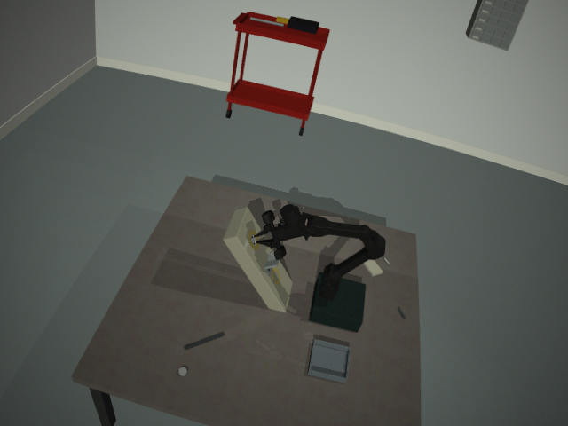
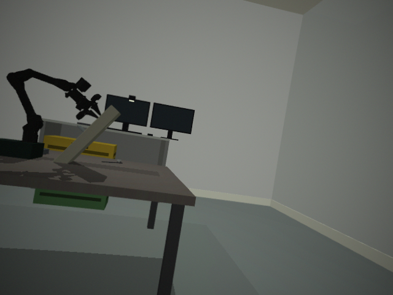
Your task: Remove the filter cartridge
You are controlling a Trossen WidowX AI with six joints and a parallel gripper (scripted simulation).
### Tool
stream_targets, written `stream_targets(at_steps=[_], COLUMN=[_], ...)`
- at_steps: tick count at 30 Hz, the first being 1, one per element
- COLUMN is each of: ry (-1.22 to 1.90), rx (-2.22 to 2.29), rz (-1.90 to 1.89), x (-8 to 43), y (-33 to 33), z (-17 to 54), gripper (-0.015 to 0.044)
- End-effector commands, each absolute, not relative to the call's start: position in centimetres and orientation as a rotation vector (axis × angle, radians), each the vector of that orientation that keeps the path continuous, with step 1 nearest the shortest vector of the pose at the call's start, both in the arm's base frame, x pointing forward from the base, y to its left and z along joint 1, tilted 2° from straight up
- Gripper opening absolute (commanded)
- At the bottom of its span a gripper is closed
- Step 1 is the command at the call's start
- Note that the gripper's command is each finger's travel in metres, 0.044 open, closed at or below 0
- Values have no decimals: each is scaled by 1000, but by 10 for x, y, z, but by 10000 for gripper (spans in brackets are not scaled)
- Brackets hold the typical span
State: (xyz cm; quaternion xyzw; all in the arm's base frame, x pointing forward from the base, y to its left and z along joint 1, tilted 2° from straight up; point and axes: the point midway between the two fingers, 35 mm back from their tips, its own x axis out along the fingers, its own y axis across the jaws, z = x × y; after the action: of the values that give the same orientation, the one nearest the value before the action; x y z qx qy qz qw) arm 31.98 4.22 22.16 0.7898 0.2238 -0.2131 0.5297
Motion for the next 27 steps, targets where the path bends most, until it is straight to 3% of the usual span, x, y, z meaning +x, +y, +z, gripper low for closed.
stream_targets(at_steps=[1,27], ry=[536,536], rx=[1886,1886], rz=[-519,-519], x=[318,320], y=[41,42], z=[217,219], gripper=[99,99])
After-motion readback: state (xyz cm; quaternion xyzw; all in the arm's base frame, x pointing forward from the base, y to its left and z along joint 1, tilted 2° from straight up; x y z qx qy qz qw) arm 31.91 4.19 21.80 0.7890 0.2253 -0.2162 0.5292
